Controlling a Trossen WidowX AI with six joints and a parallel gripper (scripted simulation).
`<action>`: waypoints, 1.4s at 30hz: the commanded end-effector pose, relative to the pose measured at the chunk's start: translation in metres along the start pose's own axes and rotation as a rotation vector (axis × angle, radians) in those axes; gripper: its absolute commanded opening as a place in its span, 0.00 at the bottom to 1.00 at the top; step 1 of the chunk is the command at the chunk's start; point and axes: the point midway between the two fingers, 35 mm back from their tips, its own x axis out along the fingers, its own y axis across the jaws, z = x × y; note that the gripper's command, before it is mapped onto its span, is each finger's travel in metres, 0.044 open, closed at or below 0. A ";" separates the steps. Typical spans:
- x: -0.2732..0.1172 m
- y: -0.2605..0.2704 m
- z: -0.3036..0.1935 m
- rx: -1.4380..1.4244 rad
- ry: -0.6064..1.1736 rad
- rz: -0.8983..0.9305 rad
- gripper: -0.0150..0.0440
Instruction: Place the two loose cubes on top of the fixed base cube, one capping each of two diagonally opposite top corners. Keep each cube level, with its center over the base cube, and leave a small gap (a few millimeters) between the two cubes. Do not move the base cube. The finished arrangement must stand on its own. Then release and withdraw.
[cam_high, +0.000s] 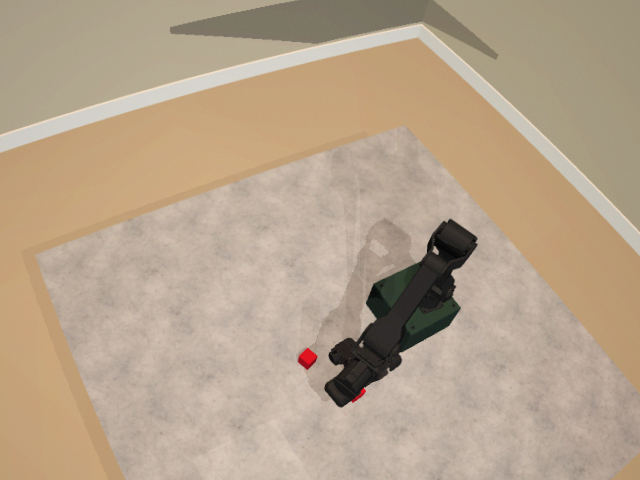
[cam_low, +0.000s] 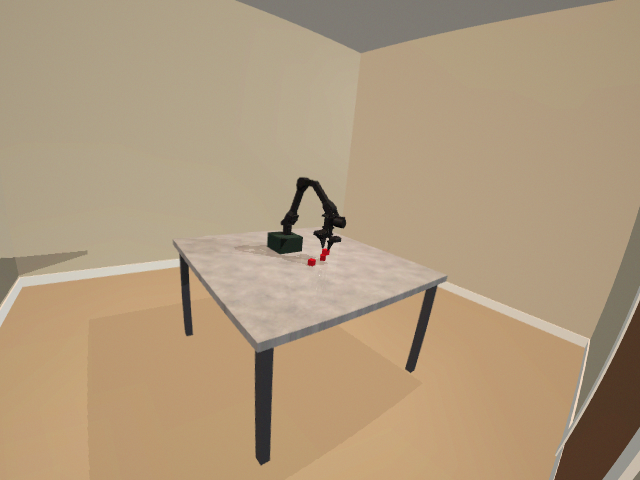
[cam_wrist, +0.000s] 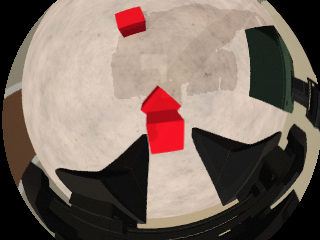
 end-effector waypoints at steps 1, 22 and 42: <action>-0.008 0.003 -0.001 -0.001 0.003 0.013 0.60; -0.017 0.005 0.008 -0.110 0.001 0.006 0.70; -0.041 0.027 0.078 -0.994 -0.008 0.010 0.70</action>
